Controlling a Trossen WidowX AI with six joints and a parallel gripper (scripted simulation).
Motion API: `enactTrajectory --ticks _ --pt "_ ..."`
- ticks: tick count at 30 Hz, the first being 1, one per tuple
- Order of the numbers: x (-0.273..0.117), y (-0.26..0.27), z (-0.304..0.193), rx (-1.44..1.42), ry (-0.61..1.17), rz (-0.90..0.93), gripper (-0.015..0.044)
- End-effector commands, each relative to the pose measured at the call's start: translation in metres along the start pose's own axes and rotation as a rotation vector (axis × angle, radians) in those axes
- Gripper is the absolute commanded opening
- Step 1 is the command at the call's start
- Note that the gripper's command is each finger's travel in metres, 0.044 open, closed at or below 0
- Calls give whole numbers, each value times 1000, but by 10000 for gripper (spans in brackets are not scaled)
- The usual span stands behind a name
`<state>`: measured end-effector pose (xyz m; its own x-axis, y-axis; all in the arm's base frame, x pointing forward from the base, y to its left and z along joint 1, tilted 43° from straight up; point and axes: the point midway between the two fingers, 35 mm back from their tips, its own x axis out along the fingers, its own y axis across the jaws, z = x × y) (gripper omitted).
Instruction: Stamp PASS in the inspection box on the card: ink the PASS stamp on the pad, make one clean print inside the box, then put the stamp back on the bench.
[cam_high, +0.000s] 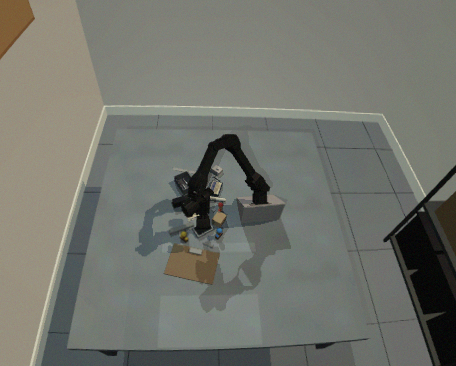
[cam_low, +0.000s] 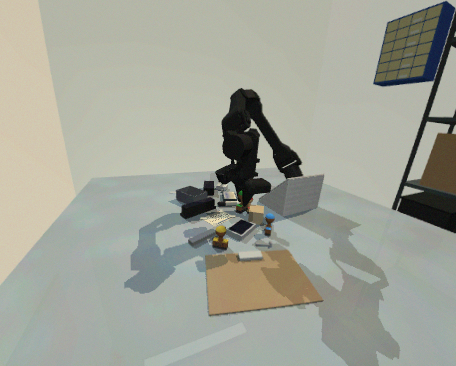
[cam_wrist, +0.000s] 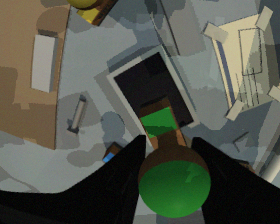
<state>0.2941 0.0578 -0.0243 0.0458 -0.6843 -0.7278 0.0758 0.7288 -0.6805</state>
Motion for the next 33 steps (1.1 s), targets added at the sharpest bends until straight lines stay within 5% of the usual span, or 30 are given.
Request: enactTrajectory --ticks 1,33 --pt "1 5 -1 12 0 0 0" --pt "22 6 0 11 0 -1 0"
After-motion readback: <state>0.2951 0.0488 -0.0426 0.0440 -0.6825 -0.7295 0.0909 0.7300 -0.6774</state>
